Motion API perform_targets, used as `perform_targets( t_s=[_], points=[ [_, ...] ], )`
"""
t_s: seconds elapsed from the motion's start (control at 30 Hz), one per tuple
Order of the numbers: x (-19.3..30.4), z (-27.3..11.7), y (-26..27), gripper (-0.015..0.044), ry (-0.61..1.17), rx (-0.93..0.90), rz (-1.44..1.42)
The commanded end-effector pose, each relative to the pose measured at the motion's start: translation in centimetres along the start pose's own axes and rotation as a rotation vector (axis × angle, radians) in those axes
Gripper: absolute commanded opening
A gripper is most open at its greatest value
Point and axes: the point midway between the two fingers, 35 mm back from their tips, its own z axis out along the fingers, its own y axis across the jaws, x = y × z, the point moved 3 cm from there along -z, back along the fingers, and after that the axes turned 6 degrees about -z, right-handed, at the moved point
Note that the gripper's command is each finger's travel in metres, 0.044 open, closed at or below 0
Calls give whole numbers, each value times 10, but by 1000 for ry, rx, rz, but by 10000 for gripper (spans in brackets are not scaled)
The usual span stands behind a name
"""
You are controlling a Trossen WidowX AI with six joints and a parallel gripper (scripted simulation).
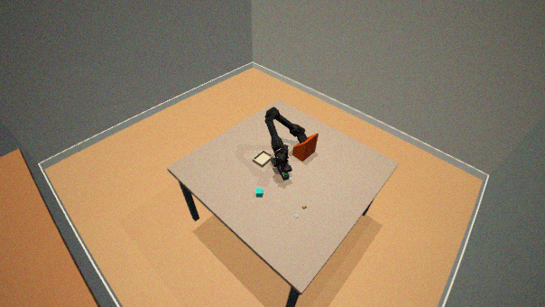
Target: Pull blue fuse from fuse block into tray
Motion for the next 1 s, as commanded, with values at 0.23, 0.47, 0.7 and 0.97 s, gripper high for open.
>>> perform_targets(
  t_s=[0.23, 0.47, 0.7, 0.97],
  points=[
    [0, 0, 0, 9, 0, 0, 0],
    [0, -1, 0, 0, 0, 0, 0],
    [0, -4, 0, 0, 0, 0, -1],
    [0, -8, 1, 0, 0, 0, -2]
  ],
)
